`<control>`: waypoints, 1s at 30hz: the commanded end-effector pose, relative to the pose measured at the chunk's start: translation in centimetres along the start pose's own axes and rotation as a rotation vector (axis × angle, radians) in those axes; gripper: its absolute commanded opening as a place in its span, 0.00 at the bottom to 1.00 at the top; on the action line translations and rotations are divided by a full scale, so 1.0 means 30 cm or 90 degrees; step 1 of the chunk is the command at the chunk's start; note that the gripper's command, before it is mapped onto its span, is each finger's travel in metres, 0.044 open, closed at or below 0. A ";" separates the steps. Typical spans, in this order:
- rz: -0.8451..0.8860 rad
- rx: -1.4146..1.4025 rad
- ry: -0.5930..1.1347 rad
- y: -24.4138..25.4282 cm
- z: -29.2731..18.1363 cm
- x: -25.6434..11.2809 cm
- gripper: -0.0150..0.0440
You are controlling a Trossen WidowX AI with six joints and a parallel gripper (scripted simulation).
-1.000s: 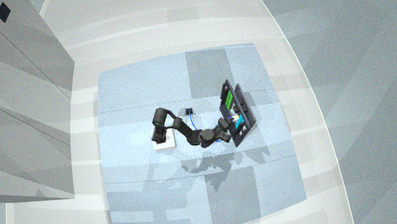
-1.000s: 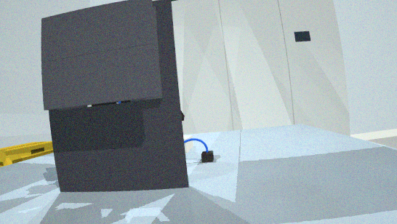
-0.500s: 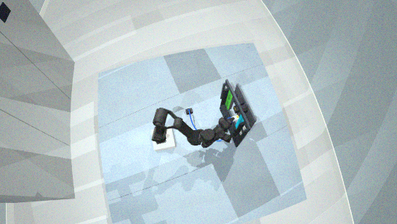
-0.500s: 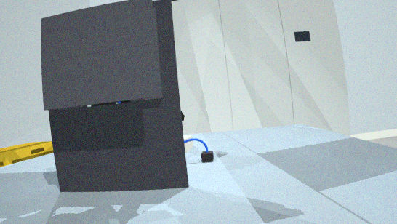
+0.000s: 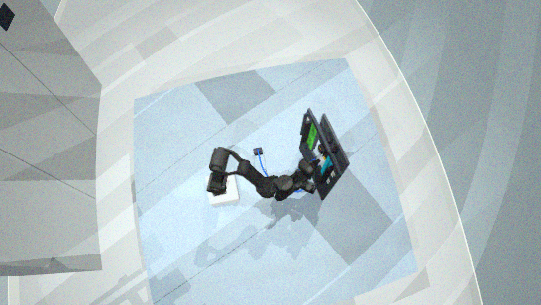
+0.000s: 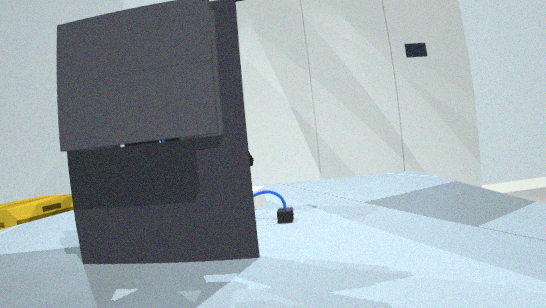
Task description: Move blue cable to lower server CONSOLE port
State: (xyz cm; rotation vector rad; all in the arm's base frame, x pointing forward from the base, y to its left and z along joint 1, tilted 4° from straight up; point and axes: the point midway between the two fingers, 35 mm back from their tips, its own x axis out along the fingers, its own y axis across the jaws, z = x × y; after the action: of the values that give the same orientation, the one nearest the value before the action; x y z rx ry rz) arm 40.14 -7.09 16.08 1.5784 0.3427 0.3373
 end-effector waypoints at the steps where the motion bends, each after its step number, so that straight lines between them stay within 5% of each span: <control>1: 0.002 0.000 -0.003 0.005 0.005 0.004 0.25; 30: 0.003 0.000 -0.003 0.005 0.012 0.023 0.25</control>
State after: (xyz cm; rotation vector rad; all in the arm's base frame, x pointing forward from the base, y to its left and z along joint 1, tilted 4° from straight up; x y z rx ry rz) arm 40.75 -7.03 16.08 1.5777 0.3411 0.3391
